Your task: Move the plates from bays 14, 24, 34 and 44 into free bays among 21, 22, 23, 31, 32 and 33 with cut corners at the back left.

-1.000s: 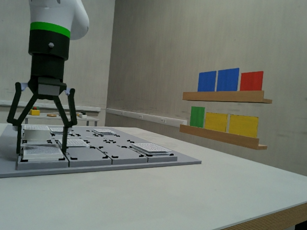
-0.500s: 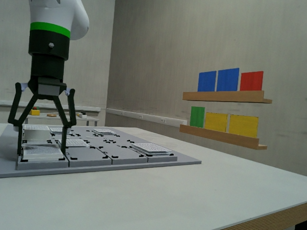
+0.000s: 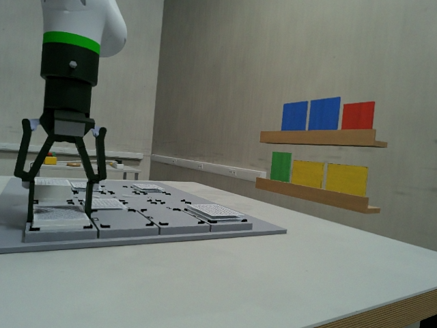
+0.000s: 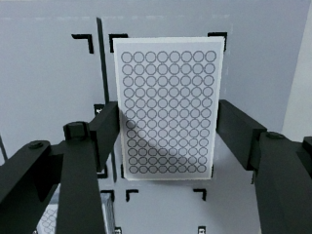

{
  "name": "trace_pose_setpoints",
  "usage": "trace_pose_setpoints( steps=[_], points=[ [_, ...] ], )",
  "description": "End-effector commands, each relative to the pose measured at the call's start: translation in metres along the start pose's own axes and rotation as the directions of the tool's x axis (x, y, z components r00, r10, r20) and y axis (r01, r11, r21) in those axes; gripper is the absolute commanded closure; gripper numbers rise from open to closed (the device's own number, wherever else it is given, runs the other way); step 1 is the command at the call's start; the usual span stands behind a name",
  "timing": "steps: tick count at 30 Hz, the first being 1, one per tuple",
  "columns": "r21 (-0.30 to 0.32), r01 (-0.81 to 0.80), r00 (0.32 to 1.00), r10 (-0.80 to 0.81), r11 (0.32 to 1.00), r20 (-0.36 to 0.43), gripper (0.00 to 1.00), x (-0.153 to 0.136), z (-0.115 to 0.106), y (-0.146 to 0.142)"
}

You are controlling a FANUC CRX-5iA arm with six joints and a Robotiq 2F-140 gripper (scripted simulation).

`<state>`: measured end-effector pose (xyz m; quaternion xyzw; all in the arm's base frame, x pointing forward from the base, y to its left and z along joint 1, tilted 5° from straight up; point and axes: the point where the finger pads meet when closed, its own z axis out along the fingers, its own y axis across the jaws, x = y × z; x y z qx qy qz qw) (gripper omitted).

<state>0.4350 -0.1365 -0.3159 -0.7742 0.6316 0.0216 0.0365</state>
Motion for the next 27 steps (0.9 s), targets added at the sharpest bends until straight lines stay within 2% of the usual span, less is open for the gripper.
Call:
trace_pose_setpoints(
  steps=[1,27],
  points=[
    [0.001,0.0,1.0,0.0,1.0,-0.001,0.38,0.0004,-0.0006,-0.0008],
    [0.001,0.0,1.0,0.0,1.0,-0.001,0.4,0.0004,-0.0013,-0.0008]
  ],
)
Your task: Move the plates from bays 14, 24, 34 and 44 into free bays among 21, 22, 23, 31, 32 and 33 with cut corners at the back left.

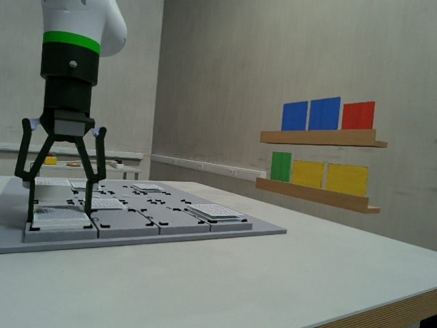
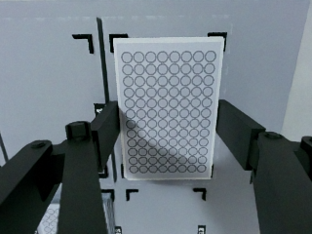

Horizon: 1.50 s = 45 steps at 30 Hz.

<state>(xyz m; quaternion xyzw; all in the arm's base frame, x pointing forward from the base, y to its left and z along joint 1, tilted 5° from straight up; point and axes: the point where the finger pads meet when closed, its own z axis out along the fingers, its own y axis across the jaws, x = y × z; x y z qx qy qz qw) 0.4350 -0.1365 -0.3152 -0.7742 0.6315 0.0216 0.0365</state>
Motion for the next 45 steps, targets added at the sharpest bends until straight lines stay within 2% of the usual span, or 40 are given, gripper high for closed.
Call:
trace_pose_setpoints(
  steps=[1,45],
  points=[
    [0.001,0.0,1.0,0.0,1.0,-0.001,0.4,0.0004,-0.0006,-0.0008],
    [0.001,0.0,1.0,0.0,1.0,-0.001,0.42,0.0004,-0.0006,-0.0008]
  ],
)
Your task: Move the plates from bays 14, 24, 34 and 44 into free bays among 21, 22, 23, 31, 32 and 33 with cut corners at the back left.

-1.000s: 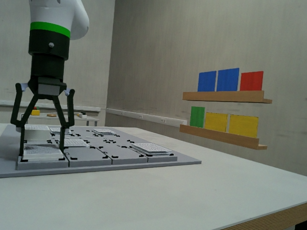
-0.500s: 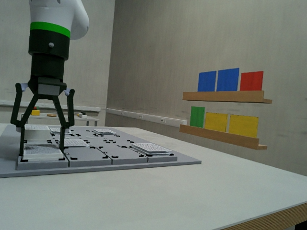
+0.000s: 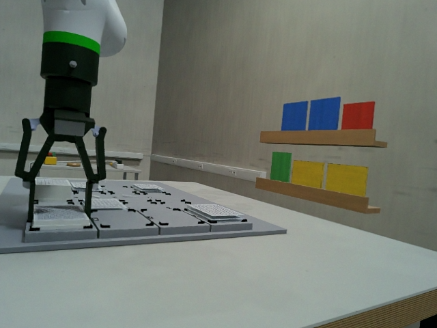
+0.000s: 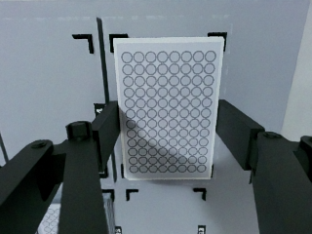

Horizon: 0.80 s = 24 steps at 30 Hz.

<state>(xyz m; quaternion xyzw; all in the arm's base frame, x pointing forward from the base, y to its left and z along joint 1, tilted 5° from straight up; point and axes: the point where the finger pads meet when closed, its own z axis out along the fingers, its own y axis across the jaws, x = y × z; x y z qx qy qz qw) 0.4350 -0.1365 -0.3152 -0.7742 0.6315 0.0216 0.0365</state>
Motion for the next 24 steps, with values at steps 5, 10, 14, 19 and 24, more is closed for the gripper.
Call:
trace_pose_setpoints(
  steps=[5,10,14,19,24],
  points=[
    [0.001,0.0,1.0,0.0,1.0,-0.001,0.42,0.0004,-0.0006,-0.0008],
    [0.001,0.0,1.0,0.0,1.0,-0.001,0.9,0.0004,-0.0006,-0.0008],
    [0.001,0.0,1.0,0.0,1.0,-0.001,0.9,0.0004,-0.0006,-0.0008],
    [0.001,0.0,1.0,0.0,1.0,-0.001,0.9,0.0004,-0.0006,-0.0008],
    [0.001,0.0,1.0,0.0,1.0,-0.001,0.9,0.0004,-0.0006,-0.0008]
  ],
)
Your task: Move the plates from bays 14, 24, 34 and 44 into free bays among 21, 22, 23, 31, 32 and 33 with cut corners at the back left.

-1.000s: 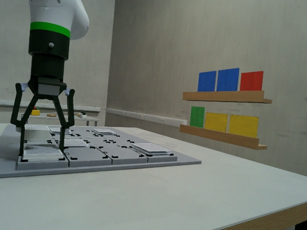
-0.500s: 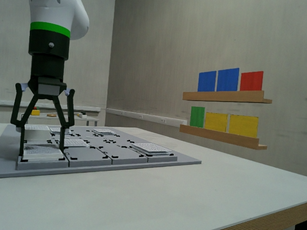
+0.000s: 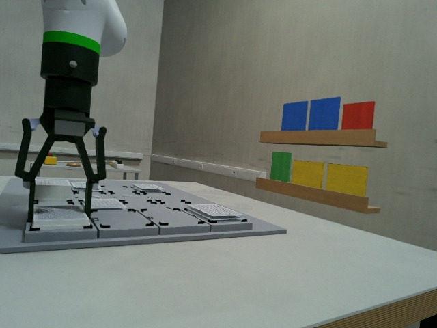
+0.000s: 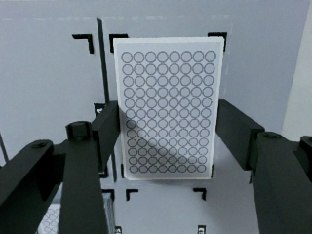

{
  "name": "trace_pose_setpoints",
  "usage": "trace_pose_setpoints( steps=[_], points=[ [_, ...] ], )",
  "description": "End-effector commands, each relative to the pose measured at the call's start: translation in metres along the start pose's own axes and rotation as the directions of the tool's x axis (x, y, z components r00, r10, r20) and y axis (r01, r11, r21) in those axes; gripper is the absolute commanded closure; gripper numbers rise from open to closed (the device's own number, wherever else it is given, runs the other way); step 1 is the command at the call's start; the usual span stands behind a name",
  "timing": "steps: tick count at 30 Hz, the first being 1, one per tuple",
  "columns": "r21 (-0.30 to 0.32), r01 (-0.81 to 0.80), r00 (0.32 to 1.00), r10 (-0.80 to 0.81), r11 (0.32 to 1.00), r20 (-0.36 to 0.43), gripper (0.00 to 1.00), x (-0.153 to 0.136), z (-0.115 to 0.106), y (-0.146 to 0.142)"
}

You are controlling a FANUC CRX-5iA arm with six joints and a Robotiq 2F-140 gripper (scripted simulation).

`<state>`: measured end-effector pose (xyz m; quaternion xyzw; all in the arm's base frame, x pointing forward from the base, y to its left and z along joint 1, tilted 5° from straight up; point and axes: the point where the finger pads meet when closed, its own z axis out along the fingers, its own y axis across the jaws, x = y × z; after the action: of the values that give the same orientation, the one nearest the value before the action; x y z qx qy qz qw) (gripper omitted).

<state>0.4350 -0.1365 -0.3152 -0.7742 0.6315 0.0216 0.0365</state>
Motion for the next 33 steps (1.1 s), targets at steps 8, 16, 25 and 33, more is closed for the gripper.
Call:
trace_pose_setpoints(
  steps=[8,16,25,33],
  points=[
    [0.001,0.0,1.0,0.0,1.0,-0.001,0.9,0.0004,-0.0023,-0.0007],
    [0.001,0.0,1.0,0.0,1.0,-0.001,0.9,0.0004,-0.0049,-0.0007],
    [0.001,0.0,1.0,0.0,1.0,-0.001,0.9,0.0004,-0.0073,-0.0007],
    [0.001,0.0,1.0,0.0,1.0,-0.001,0.9,0.0004,-0.0099,-0.0007]
  ],
)
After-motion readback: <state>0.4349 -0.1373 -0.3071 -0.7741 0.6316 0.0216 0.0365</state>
